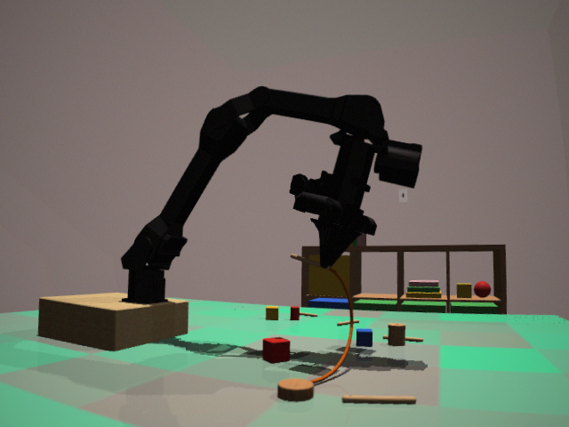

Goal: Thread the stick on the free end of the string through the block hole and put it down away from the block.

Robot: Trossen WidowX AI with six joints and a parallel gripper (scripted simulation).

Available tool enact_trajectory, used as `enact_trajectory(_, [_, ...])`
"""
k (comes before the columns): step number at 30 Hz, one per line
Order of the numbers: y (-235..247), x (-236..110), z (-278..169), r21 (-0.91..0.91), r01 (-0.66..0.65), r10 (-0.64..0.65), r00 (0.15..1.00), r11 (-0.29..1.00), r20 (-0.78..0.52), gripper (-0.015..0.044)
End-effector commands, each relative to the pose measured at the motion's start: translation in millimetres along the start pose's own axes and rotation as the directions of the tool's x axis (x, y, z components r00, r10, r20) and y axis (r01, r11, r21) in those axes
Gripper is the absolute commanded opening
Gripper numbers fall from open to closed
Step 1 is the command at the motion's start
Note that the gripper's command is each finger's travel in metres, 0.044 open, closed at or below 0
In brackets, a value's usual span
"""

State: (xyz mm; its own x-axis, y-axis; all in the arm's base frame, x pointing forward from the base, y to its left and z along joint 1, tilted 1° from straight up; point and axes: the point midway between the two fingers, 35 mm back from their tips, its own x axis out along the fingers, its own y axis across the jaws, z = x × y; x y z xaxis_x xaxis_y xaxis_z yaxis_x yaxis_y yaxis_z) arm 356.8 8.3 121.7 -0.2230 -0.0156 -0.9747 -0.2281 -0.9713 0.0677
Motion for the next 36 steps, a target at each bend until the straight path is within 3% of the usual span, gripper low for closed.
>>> enact_trajectory(1, [0.2, 0.0, -0.2, 0.133, -0.008, 0.008, 1.000, 0.991, 0.000, 0.0000])
enact_trajectory(17, [-0.3, -0.3, -1.2, 0.634, -0.011, 0.018, 1.000, 0.773, -0.005, 0.0000])
enact_trajectory(36, [-1.0, -0.7, -2.2, 0.975, 0.005, 0.030, 0.999, 0.224, -0.012, 0.0000])
